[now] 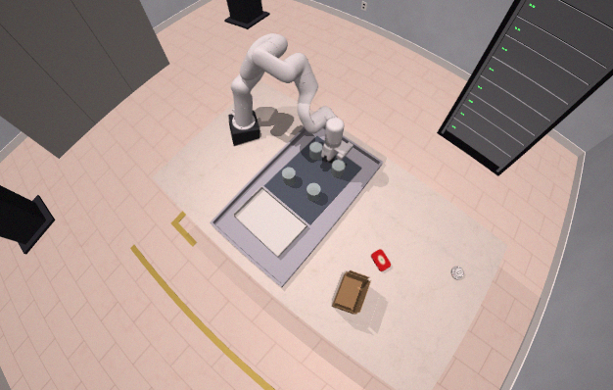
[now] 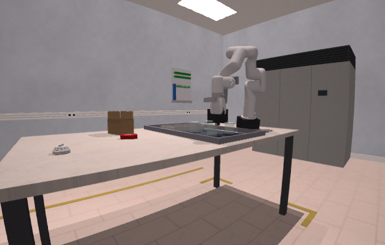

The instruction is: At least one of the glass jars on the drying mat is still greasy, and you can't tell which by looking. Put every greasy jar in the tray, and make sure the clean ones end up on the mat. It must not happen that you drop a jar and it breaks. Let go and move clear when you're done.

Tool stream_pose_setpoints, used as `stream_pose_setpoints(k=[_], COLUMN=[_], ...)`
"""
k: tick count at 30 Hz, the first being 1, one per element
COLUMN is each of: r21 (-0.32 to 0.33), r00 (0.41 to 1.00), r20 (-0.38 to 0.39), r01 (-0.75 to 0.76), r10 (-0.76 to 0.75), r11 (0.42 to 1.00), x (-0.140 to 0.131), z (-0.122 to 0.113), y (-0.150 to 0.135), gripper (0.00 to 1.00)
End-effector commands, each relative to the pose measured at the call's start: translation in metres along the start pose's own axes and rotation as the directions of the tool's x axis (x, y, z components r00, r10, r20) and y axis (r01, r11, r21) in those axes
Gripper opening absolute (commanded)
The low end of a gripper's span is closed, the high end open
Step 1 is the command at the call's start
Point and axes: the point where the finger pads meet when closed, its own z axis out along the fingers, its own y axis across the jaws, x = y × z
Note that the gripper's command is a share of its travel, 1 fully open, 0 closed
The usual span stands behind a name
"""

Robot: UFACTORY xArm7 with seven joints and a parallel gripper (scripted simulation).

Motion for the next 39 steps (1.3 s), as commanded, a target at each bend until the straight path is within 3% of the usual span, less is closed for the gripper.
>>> stream_pose_setpoints(k=[1,22,39], r21=[0.001,0.001,0.001], r00=[1.0,1.0,1.0], r20=[-0.005,-0.005,-0.005], r01=[0.0,0.0,0.0], r10=[0.0,0.0,0.0], r11=[1.0,1.0,1.0], x=[0.003,0.005,-0.022], z=[-0.002,-0.004,0.003], y=[0.0,0.0,0.0], gripper=[0.0,0.0,0.0])
